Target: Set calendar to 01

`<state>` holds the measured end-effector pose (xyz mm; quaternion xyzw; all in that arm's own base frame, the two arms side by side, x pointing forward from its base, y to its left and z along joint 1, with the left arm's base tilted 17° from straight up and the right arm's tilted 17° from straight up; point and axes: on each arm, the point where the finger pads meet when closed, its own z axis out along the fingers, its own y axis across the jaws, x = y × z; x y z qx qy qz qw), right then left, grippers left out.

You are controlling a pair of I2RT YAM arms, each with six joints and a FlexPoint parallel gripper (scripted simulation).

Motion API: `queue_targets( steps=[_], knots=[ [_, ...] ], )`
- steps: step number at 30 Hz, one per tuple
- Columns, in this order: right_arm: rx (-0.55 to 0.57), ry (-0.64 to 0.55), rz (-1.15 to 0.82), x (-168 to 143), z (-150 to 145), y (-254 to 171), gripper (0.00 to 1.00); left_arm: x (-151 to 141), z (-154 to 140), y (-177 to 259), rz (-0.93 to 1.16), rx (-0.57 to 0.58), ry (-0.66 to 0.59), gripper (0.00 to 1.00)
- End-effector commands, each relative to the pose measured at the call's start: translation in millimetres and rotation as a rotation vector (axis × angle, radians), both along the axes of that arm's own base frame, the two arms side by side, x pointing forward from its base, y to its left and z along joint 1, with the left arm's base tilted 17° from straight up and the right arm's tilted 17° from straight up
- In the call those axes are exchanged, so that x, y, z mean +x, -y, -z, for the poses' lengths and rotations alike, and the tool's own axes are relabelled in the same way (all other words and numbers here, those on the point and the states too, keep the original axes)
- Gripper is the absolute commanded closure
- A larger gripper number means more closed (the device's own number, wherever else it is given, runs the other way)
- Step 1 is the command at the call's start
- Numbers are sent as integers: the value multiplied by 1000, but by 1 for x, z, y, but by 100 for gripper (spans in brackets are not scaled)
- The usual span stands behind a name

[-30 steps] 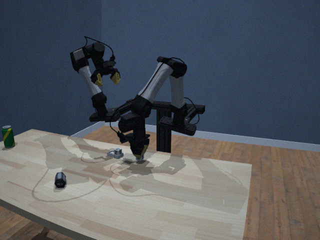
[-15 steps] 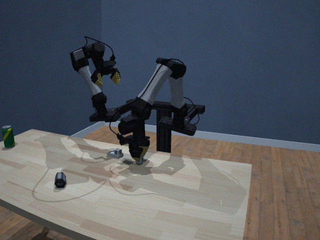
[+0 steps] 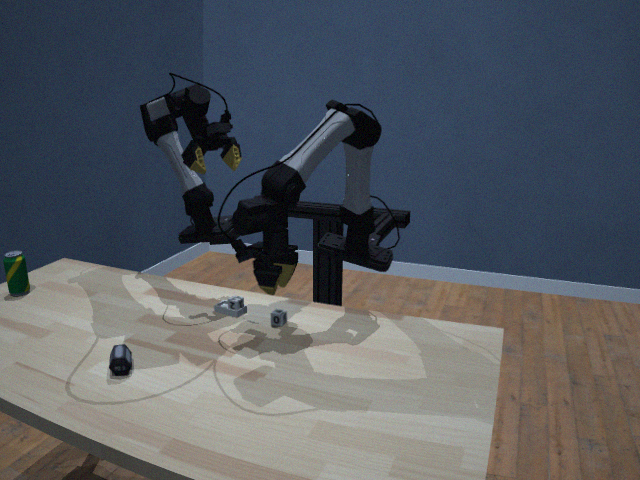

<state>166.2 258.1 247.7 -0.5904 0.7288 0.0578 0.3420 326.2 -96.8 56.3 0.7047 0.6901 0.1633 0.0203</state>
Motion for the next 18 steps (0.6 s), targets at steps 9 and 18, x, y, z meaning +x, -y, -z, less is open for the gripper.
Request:
queue_targets(
  steps=[9, 18],
  knots=[
    [21, 6, -9, -2, -6, -3, 0, -27, -9, 16, 392, 403, 6, 39],
    [20, 6, -9, -2, -6, -3, 0, -46, -1, 39, 614, 566, 13, 39]
  ],
)
